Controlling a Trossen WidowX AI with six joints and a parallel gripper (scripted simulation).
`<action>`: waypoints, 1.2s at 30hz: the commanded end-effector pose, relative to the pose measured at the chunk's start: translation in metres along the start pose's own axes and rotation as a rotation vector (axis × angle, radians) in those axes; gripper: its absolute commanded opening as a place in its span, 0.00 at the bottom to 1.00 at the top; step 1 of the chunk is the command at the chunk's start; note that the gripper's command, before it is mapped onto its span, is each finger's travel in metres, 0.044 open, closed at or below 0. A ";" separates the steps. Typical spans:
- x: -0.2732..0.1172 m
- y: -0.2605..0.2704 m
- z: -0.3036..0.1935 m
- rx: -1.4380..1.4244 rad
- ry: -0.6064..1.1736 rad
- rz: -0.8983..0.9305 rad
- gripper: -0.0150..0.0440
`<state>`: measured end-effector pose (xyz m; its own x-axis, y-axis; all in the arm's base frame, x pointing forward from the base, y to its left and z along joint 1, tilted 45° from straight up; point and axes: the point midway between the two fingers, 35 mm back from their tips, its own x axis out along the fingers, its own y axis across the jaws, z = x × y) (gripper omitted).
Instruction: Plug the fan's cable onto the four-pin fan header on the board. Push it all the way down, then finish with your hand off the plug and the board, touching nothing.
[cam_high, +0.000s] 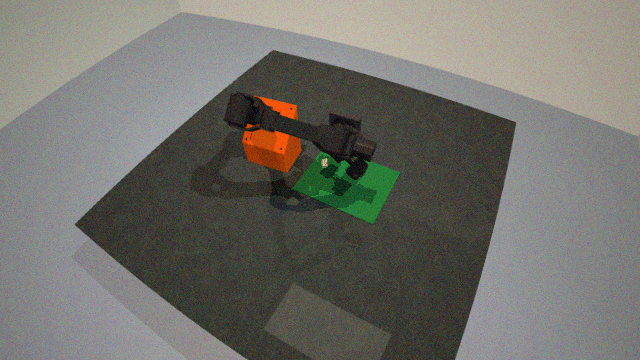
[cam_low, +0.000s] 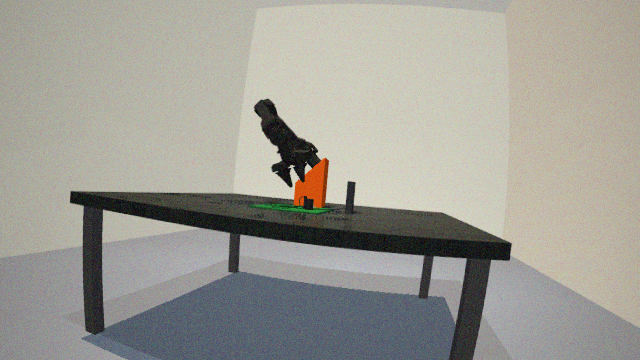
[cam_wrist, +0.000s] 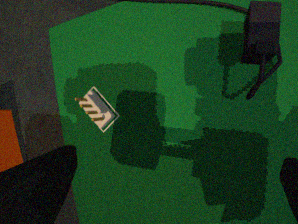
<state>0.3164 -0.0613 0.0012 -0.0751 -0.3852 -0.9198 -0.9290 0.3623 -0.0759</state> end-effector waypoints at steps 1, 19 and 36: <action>-0.008 -0.004 0.001 0.025 0.083 -0.052 1.00; -0.034 -0.009 0.010 0.069 0.265 -0.227 1.00; -0.043 -0.013 0.112 0.010 0.301 -0.256 1.00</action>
<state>0.3682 0.0504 0.0041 0.0617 -0.6931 -0.7182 -0.9334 0.2149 -0.2875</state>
